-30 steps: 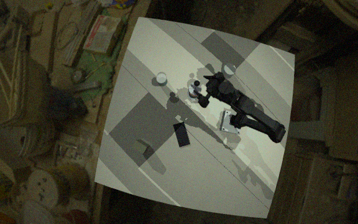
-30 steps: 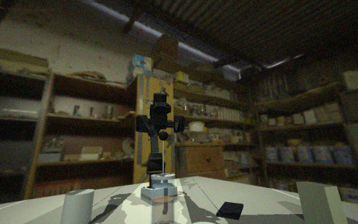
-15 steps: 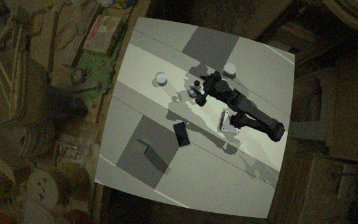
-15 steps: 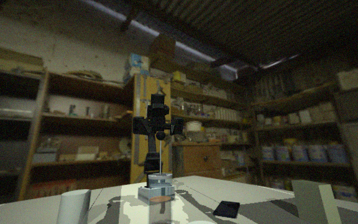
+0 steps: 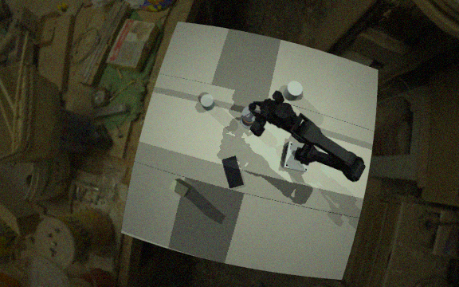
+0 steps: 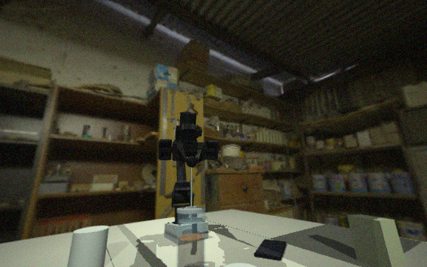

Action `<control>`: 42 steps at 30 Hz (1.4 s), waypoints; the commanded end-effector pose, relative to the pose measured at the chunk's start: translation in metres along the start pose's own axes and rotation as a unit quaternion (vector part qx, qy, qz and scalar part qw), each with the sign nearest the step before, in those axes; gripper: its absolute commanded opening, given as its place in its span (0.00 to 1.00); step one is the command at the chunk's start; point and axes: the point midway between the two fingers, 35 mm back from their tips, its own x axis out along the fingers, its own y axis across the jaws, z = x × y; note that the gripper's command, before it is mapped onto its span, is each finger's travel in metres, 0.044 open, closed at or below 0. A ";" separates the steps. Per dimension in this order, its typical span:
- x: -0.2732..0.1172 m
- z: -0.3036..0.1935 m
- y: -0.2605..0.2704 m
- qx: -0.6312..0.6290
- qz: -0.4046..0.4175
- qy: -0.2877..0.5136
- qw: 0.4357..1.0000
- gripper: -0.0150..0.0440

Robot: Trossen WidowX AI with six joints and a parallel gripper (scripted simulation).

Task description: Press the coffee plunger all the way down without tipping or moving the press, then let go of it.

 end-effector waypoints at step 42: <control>0.041 -0.050 0.000 -0.002 0.000 0.000 1.000 0.47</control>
